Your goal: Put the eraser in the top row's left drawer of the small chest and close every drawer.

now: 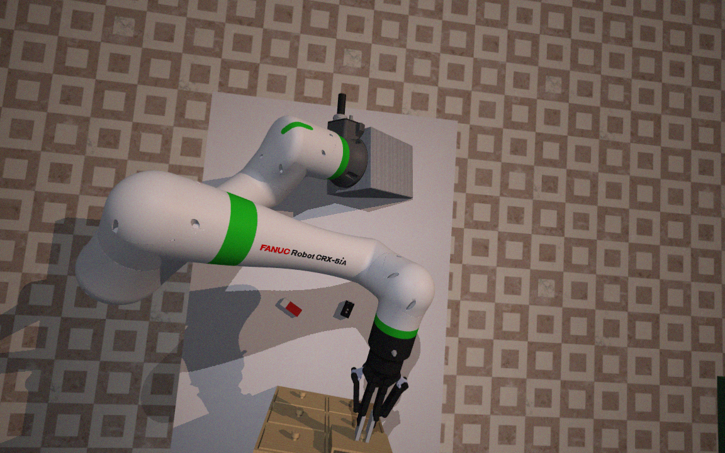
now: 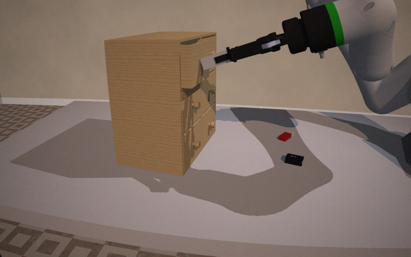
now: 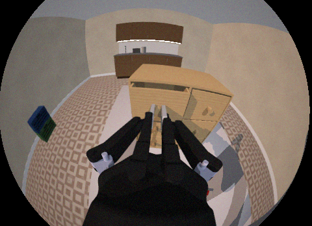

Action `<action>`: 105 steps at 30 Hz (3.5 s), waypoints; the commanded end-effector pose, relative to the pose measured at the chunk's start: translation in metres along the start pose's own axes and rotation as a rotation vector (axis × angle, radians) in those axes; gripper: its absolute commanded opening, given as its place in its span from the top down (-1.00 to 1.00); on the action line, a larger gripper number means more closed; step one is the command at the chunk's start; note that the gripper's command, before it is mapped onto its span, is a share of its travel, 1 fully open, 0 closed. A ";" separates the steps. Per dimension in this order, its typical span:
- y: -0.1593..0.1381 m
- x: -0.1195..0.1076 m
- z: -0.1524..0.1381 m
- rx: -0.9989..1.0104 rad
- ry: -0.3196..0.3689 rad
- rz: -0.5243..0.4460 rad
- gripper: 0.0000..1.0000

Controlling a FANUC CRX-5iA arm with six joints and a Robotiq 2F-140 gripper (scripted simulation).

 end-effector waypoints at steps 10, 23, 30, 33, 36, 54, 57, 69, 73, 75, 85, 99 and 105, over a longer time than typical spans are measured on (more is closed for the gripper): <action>-0.005 -0.014 0.000 0.000 0.000 0.000 0.84; -0.010 -0.028 0.000 0.000 0.000 0.000 0.84; -0.012 -0.035 0.000 0.000 0.000 0.000 0.84; -0.013 -0.037 0.000 0.000 0.000 0.000 0.84; -0.014 -0.039 0.000 0.000 0.000 0.000 0.84; -0.016 -0.044 0.000 0.000 0.000 0.000 0.84; -0.016 -0.044 0.000 0.000 0.000 0.000 0.84; -0.016 -0.044 0.000 0.000 0.000 0.000 0.84; -0.016 -0.044 0.000 0.000 0.000 0.000 0.79; -0.016 -0.044 0.000 0.000 0.000 0.000 0.74; -0.016 -0.044 0.000 0.000 0.000 0.000 0.60; -0.030 -0.082 0.001 0.000 0.000 0.000 0.60; -0.033 -0.091 0.001 0.000 0.000 0.000 0.60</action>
Point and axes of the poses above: the point where the finger pads meet when closed, its own x axis out along the fingers, its own z axis across the jaws, y = z × x, the point moved 7 cm from there along -x, back along the fingers, and after that the axes turned 2 degrees about x, right-handed, at the moved point
